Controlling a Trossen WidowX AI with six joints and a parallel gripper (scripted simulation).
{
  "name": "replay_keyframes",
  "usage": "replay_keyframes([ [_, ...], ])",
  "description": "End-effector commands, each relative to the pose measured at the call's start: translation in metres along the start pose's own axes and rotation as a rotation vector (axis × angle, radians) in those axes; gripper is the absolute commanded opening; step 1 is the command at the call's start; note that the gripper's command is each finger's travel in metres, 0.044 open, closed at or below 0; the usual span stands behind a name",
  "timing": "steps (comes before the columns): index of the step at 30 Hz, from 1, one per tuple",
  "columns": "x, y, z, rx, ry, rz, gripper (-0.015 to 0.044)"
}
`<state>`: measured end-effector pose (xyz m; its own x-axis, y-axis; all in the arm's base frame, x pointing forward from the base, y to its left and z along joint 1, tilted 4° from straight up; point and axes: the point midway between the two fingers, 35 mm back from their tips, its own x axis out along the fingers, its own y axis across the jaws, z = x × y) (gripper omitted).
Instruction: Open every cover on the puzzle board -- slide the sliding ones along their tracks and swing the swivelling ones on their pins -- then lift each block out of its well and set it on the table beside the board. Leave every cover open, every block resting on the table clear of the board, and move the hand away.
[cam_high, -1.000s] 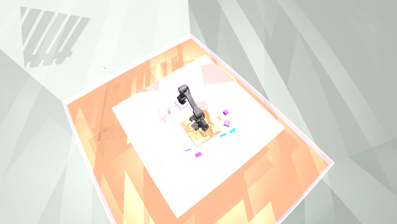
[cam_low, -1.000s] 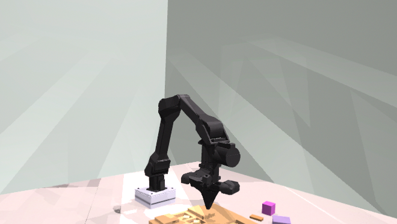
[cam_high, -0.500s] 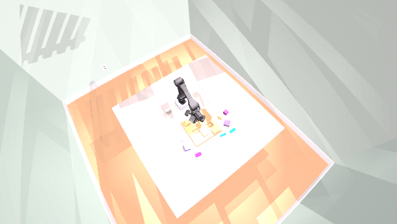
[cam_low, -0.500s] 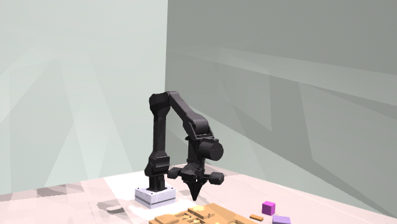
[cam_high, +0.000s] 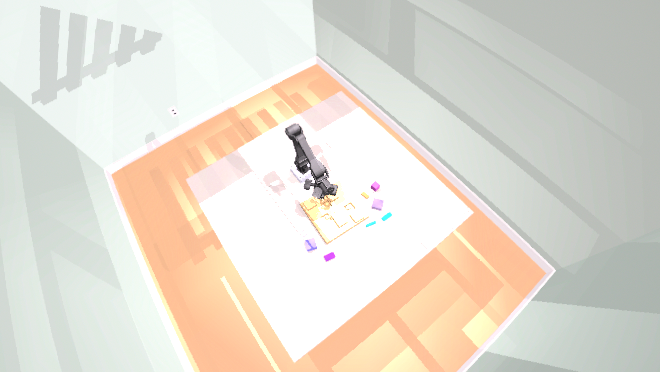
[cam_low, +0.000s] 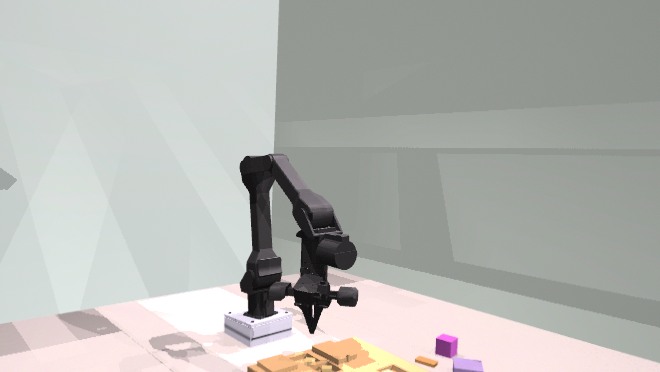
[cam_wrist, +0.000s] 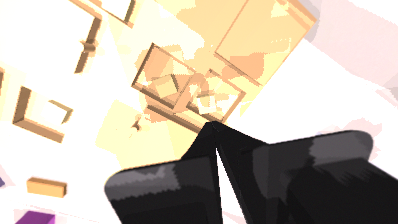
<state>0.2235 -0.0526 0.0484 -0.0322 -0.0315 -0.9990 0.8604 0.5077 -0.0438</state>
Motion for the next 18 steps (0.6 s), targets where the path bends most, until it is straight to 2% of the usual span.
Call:
replay_keyframes([
  [1, 0.016, -0.003, -0.003, -0.007, 0.011, -0.009, 0.0000],
  [8, 0.045, -0.003, -0.003, -0.007, 0.011, -0.009, 0.0000],
  [18, 0.051, -0.003, -0.003, -0.007, 0.011, -0.009, 0.0000],
])
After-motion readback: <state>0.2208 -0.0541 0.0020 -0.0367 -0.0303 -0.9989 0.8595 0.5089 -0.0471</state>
